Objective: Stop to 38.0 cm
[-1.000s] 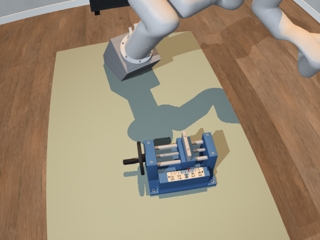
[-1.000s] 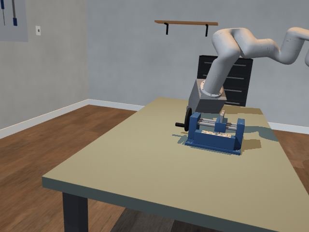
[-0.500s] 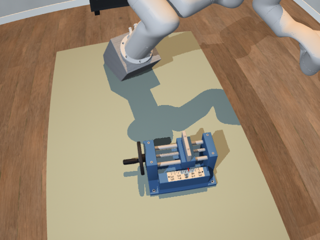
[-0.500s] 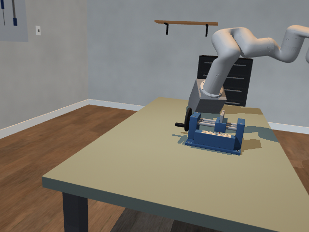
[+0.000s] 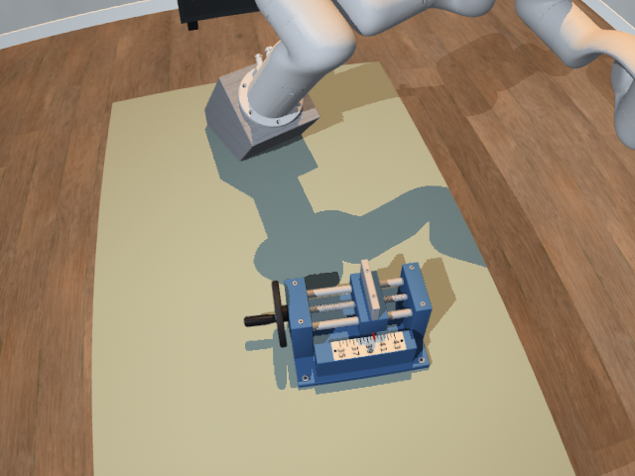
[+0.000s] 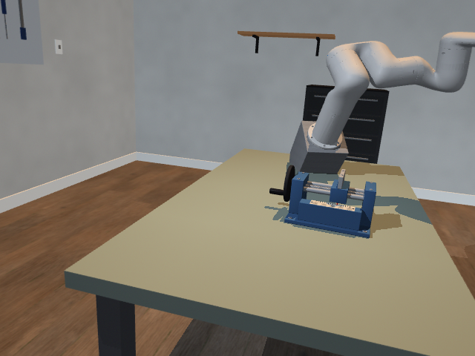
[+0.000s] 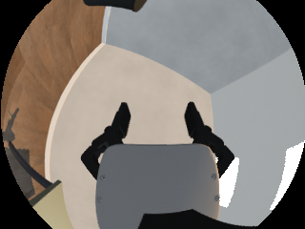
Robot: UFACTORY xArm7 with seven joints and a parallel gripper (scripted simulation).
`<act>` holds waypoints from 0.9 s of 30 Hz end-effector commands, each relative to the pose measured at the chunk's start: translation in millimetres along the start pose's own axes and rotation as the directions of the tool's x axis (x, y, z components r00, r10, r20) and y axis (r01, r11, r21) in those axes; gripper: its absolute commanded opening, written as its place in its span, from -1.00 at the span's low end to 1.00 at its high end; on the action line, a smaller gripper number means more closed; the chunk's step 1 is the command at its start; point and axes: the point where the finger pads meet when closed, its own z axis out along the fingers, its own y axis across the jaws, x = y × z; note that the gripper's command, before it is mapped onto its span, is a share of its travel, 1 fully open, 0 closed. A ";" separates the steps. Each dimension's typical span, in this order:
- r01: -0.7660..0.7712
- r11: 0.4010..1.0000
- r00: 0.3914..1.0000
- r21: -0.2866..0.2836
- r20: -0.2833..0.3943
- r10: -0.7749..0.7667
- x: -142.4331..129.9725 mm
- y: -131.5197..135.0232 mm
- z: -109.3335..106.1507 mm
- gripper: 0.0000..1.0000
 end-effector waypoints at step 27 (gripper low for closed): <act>0.267 0.960 0.963 0.088 -0.008 -0.268 -65.9 -10.1 -7.6 1.00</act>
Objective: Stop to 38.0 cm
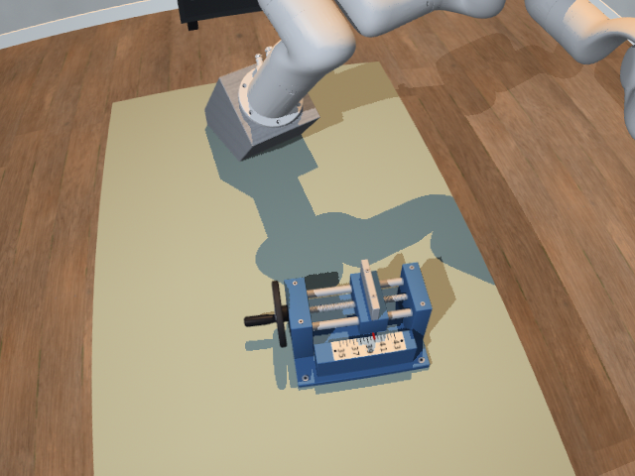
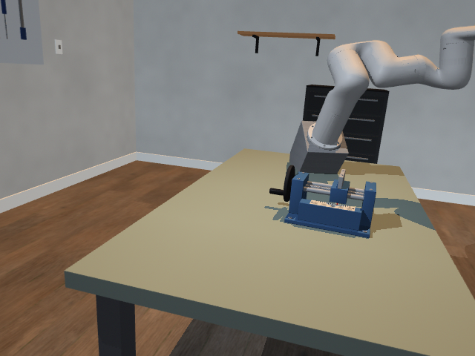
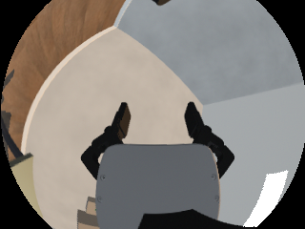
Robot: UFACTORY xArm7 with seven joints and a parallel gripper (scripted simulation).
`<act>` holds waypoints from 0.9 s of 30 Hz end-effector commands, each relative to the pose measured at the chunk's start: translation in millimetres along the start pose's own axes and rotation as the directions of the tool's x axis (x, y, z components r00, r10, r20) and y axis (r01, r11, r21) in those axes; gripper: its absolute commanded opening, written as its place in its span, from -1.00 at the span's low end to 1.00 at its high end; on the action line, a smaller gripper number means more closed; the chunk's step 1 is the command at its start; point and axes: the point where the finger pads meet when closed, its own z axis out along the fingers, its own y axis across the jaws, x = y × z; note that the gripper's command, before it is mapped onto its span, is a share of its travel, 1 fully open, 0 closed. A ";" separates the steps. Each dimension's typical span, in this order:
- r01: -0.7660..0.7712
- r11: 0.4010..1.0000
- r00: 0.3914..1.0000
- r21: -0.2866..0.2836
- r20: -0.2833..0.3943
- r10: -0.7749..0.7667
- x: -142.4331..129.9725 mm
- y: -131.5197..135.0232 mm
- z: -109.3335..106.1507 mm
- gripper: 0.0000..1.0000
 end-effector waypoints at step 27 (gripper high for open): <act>0.354 0.921 0.935 0.163 -0.045 -0.352 -90.7 -62.0 -30.9 1.00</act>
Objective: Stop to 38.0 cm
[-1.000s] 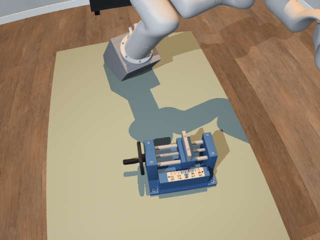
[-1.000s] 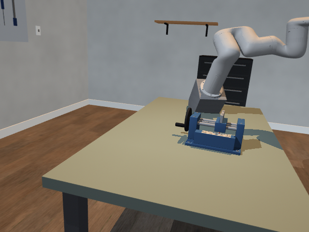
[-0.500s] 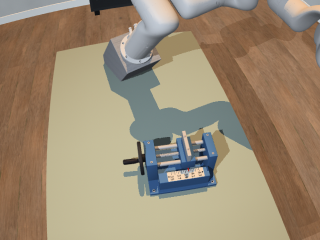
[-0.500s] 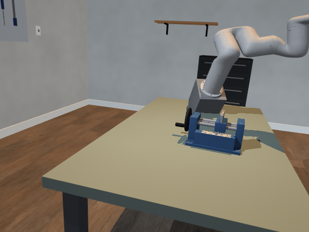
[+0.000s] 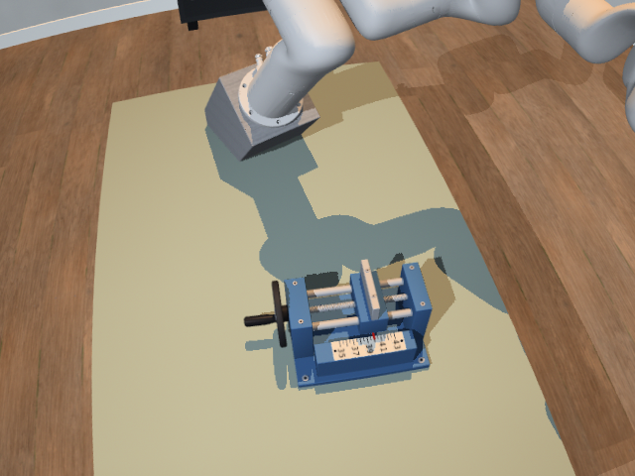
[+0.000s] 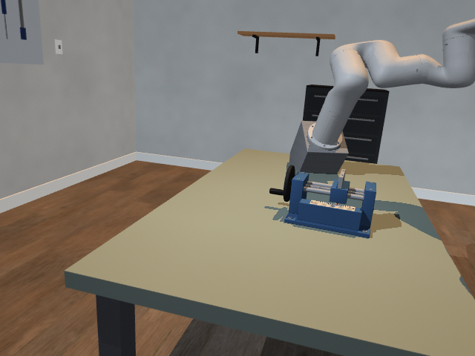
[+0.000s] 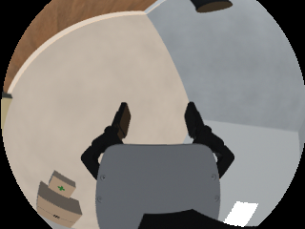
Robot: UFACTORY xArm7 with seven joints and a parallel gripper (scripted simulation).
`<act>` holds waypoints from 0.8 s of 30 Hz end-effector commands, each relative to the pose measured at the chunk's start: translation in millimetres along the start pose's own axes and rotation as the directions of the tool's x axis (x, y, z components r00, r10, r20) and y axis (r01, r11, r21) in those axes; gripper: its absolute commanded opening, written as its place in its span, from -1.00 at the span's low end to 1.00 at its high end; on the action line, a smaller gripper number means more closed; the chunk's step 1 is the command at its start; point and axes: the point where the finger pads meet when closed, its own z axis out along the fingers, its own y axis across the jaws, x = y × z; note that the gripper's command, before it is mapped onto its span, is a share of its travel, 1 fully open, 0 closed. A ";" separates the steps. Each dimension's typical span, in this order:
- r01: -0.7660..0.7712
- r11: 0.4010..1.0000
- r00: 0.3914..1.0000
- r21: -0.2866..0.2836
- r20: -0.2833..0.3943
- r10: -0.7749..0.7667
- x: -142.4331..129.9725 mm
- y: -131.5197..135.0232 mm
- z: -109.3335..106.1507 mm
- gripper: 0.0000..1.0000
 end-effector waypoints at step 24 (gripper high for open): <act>0.210 0.973 0.977 0.100 -0.061 -0.204 -30.7 -60.3 -22.2 1.00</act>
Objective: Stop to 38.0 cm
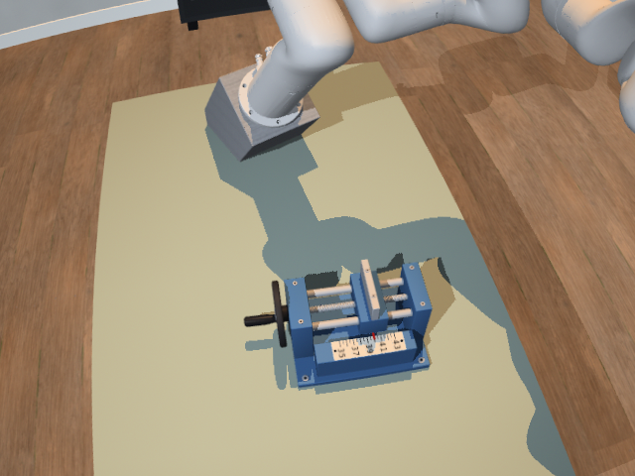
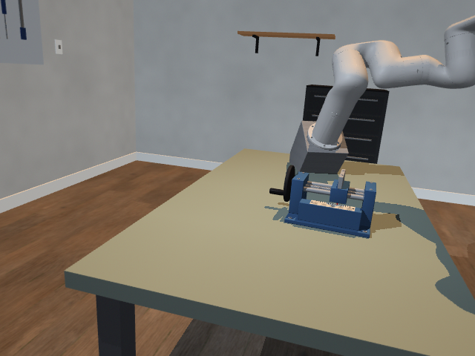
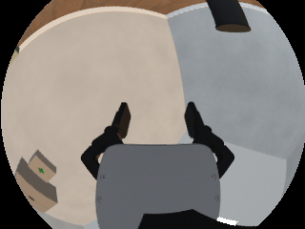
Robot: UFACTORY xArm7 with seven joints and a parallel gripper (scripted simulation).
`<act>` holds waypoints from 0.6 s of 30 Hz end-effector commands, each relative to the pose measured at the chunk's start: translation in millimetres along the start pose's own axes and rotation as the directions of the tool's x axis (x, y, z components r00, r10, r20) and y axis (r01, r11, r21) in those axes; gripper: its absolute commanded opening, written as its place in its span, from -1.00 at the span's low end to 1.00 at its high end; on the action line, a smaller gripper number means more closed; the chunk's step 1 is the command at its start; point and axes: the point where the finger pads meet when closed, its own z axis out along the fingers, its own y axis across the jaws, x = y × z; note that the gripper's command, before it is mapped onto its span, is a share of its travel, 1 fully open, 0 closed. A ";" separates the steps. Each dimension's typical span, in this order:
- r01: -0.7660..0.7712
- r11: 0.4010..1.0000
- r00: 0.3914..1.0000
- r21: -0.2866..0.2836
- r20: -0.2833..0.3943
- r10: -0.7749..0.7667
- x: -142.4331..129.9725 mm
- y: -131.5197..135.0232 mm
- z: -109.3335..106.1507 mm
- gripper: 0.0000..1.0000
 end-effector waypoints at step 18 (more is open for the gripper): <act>0.260 0.956 0.961 0.137 -0.131 -0.243 -12.2 -106.3 -41.8 1.00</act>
